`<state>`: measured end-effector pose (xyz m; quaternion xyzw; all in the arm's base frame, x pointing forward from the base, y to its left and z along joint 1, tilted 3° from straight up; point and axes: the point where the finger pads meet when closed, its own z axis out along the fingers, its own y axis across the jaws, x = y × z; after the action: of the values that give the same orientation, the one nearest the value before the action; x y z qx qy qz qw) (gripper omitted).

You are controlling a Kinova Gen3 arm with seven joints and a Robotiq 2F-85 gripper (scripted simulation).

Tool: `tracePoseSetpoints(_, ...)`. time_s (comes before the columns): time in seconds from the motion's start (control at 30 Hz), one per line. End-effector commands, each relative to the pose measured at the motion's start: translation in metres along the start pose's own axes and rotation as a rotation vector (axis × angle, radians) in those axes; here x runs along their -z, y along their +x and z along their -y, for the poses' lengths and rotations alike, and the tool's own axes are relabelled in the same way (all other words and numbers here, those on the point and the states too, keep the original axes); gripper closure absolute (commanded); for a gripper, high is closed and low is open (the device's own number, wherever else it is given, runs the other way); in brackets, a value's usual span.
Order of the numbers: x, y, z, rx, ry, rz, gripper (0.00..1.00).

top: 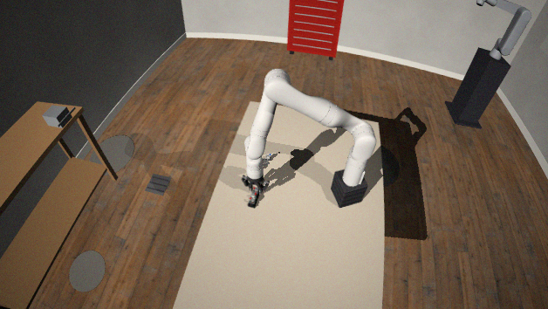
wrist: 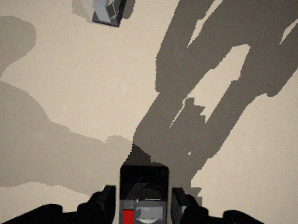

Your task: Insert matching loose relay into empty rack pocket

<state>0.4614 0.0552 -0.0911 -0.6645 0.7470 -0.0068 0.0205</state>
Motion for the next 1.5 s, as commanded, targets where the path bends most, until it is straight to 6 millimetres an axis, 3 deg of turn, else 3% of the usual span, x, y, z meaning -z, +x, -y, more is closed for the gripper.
tracePoseSetpoints(0.0, 0.001, 0.0, 0.001, 0.0, 0.002, 0.0, 0.47)
tracePoseSetpoints(1.17, 0.001, 0.0, 0.001, 0.0, 0.002, 0.0, 0.47)
tracePoseSetpoints(1.47, 0.013, 0.0, 0.001, 0.0, 0.002, 0.0, 0.47)
